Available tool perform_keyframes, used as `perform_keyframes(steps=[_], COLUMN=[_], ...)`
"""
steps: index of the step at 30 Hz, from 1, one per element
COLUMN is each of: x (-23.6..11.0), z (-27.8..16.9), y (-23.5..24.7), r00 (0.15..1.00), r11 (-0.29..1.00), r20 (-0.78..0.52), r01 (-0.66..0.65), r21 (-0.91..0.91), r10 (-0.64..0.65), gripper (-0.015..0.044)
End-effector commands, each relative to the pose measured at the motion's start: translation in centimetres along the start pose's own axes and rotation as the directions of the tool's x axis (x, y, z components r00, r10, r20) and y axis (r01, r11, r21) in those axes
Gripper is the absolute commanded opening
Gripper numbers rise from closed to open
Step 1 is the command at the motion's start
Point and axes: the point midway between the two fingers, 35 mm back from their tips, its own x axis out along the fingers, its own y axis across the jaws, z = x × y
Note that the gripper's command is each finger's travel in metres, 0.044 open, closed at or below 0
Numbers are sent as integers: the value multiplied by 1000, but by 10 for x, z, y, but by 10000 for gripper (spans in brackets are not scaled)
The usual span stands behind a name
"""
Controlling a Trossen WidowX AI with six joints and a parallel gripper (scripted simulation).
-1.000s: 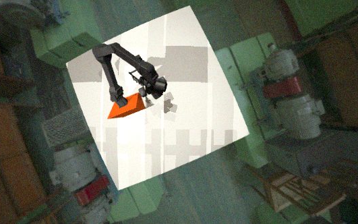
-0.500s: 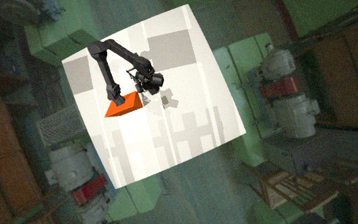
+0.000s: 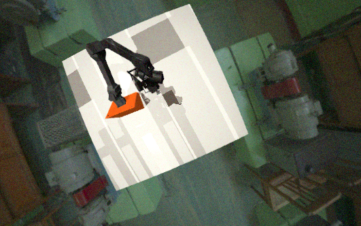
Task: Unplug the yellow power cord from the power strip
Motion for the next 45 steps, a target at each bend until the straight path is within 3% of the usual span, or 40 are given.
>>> perform_keyframes(steps=[1, 10, 14, 22, 45], x=[1, 11, 9, 9, 7], z=[-2, -3, -2, -2, 31], y=[0, 0, 1, 1, 3], r00=[1000, 1000, 1000, 1000, 1000], r11=[1000, 1000, 1000, 1000, 1000], r20=[-3, -3, 1, 1, 4], r01=[-5, -5, -1, -1, -3], r21=[2, 2, -4, -4, -1], r10=[5, 5, 2, 2, 3], gripper=[160, 160, 55, 2, 0])
